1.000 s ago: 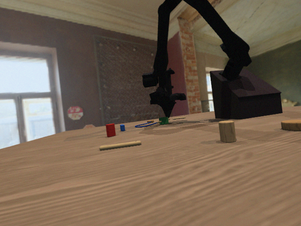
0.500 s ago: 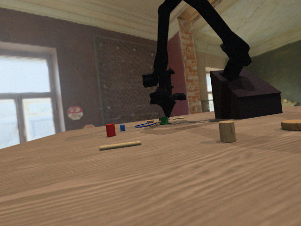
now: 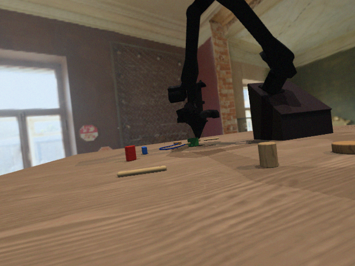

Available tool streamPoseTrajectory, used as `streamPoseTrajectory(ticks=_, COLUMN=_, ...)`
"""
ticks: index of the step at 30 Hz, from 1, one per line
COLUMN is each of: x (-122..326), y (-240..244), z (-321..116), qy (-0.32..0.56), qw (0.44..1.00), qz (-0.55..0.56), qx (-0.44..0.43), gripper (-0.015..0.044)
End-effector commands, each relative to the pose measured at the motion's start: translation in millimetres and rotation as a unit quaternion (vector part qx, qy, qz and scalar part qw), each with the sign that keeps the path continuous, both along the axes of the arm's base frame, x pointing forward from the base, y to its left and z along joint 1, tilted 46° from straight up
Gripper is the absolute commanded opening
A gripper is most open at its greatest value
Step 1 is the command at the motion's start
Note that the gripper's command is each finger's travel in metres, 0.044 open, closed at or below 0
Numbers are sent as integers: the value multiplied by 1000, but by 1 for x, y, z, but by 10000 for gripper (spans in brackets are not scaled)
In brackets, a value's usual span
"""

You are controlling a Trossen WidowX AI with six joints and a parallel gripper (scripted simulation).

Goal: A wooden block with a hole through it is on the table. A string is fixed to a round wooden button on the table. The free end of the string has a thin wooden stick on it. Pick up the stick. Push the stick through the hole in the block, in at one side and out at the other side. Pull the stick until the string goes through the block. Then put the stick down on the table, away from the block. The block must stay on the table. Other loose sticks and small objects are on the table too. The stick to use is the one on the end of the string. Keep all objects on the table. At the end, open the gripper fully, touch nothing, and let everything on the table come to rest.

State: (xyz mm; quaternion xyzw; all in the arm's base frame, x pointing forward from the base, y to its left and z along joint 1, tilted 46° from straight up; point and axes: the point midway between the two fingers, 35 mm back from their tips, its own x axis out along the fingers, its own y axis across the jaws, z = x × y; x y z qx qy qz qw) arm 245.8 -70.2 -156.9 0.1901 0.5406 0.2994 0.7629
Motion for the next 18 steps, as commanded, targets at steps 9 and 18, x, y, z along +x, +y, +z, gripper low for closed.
streamPoseTrajectory(ticks=9, x=-12, y=-10, z=17, qy=-31, qw=999, qz=-24, qx=-29, gripper=105)
streamPoseTrajectory(ticks=18, x=-42, y=-24, z=49, qy=-92, qw=988, qz=-76, qx=-102, gripper=123)
